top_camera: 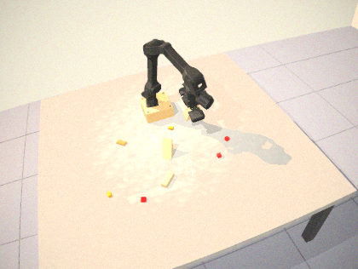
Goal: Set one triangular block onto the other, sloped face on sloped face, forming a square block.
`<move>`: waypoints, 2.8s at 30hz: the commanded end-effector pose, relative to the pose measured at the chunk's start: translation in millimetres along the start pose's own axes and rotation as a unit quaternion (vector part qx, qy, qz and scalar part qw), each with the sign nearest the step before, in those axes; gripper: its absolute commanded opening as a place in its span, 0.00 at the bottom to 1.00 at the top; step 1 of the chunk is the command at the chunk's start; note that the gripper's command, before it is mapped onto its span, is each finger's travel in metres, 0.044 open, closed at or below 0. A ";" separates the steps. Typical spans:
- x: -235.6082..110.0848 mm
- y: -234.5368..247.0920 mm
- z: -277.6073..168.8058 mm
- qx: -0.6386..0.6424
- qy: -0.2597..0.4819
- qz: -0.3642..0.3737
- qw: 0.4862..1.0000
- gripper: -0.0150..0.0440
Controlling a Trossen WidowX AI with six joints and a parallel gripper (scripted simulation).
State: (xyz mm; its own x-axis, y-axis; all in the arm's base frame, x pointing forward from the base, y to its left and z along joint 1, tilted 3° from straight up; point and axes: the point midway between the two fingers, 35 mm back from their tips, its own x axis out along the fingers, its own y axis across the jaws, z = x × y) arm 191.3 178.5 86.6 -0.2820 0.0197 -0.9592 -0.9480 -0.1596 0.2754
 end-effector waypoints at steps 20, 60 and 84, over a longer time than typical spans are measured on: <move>-1.4 4.5 -1.3 -0.374 0.013 -0.068 0.925 0.25; -58.3 -61.5 -45.0 -0.518 0.043 -0.105 0.848 0.25; -109.2 -118.1 -130.2 -0.521 0.048 -0.105 0.846 0.25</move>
State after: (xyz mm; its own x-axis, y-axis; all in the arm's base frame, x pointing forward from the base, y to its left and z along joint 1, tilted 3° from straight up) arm 344.5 77.8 150.1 -0.0575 0.0902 -0.9943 -0.3207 -0.9448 -0.0672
